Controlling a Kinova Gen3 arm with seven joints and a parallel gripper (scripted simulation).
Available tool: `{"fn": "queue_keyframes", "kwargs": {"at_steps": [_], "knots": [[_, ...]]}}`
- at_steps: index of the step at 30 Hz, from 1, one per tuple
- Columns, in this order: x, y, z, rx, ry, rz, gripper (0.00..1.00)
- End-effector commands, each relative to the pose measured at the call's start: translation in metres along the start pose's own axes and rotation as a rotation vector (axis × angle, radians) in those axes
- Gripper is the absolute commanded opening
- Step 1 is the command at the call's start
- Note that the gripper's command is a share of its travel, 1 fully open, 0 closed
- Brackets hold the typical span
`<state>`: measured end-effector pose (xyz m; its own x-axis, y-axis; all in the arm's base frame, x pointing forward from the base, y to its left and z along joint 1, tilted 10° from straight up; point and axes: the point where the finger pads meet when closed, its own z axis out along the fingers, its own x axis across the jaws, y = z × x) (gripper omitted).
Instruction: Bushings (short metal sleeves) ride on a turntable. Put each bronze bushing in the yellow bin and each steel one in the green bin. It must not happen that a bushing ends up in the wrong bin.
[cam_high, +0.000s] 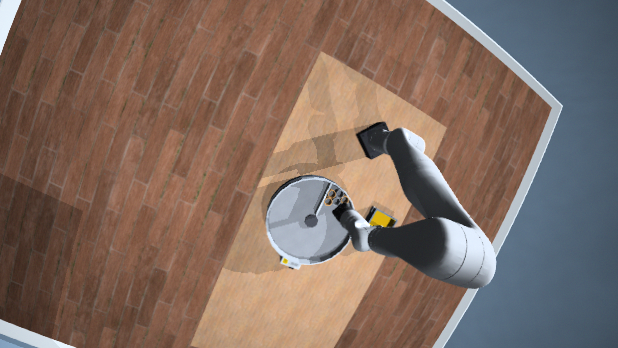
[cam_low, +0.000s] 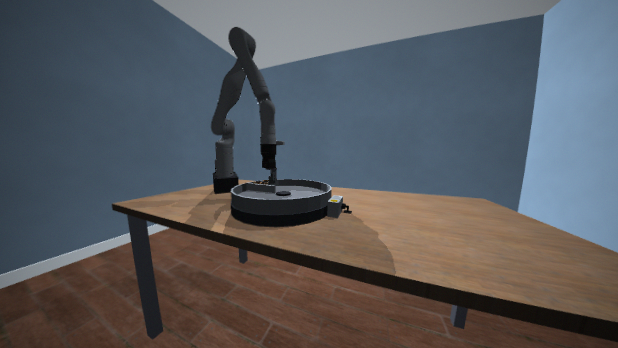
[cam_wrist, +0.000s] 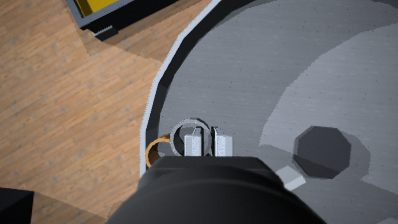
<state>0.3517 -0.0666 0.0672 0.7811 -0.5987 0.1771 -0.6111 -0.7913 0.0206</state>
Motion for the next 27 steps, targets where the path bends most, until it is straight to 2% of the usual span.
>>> {"fn": "queue_keyframes", "kwargs": {"at_steps": [1, 27], "knots": [[0.0008, 0.0003, -0.0018, 0.001, 0.002, 0.001, 0.0], [0.0008, 0.0003, -0.0079, 0.001, 0.003, 0.001, 0.0]]}}
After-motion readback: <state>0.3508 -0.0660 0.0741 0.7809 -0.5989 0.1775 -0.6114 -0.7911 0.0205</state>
